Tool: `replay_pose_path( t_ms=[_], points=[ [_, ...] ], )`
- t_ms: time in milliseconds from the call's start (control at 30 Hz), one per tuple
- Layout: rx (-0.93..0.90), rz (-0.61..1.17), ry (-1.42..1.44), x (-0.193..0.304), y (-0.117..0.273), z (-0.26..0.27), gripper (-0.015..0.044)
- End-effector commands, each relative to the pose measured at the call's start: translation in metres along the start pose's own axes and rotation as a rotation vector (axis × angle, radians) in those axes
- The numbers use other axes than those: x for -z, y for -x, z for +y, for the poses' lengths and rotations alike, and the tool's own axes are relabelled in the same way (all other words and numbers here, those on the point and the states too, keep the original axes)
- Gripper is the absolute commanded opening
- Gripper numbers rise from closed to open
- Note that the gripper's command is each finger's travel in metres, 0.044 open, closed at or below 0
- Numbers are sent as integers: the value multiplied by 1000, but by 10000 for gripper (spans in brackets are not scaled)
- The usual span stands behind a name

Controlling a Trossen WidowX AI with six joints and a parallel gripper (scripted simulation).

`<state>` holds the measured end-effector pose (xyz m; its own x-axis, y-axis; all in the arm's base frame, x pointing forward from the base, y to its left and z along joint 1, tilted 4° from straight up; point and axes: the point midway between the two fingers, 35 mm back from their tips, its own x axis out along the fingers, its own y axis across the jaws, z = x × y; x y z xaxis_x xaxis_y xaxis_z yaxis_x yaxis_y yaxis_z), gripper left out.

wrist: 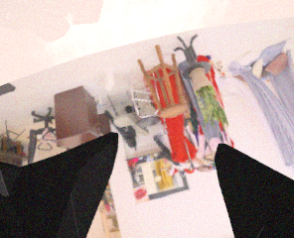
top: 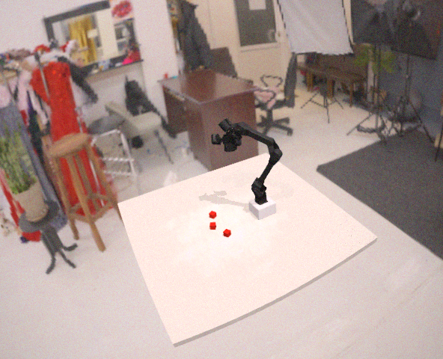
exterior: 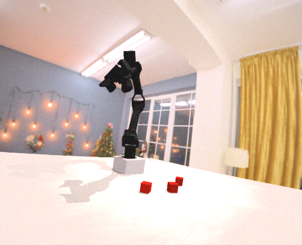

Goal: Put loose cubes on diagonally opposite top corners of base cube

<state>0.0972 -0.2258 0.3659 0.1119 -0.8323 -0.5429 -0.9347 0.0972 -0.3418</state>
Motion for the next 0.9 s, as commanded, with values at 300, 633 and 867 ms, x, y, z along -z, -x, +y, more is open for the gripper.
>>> replay_pose_path(
  t_ms=[300, 633, 867],
  points=[
    [2, -457, -170, -143, -49, -96, 265],
    [-199, -719, -244, -282, -37, -128, 265],
    [-415, -798, -264, -378, -11, -117, 265]
  ],
)
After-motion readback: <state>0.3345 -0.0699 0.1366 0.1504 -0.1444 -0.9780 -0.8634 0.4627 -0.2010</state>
